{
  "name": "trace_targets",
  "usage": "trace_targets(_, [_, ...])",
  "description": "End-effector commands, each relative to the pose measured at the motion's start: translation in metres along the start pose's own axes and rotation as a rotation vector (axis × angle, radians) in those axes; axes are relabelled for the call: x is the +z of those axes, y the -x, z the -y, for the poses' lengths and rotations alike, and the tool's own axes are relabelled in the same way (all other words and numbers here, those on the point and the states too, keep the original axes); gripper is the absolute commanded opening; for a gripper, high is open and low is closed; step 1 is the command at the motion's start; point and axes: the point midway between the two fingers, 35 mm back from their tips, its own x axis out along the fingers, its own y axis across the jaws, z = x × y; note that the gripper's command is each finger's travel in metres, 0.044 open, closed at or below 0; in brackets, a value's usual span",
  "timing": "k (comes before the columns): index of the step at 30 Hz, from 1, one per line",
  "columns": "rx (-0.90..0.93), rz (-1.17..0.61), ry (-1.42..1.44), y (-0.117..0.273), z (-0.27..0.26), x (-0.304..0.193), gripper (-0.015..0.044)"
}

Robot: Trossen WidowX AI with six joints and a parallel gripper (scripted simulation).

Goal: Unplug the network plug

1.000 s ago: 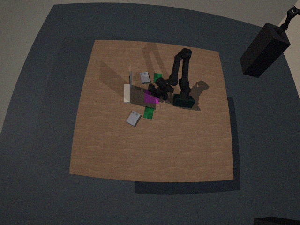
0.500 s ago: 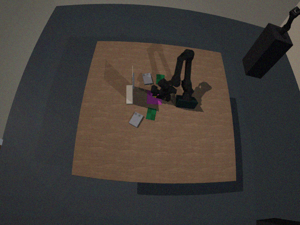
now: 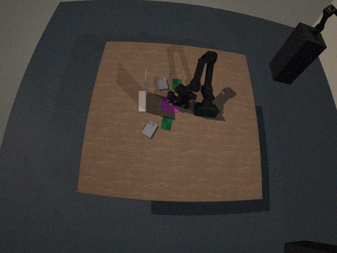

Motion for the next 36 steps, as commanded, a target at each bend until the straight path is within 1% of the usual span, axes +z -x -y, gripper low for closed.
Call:
trace_targets(1, [0.005, 0.003, -0.009, 0.003, -0.002, 0.001, 0.0156])
trace_targets(36, [-0.002, -0.007, -0.008, 0.026, -0.011, -0.005, 0.0156])
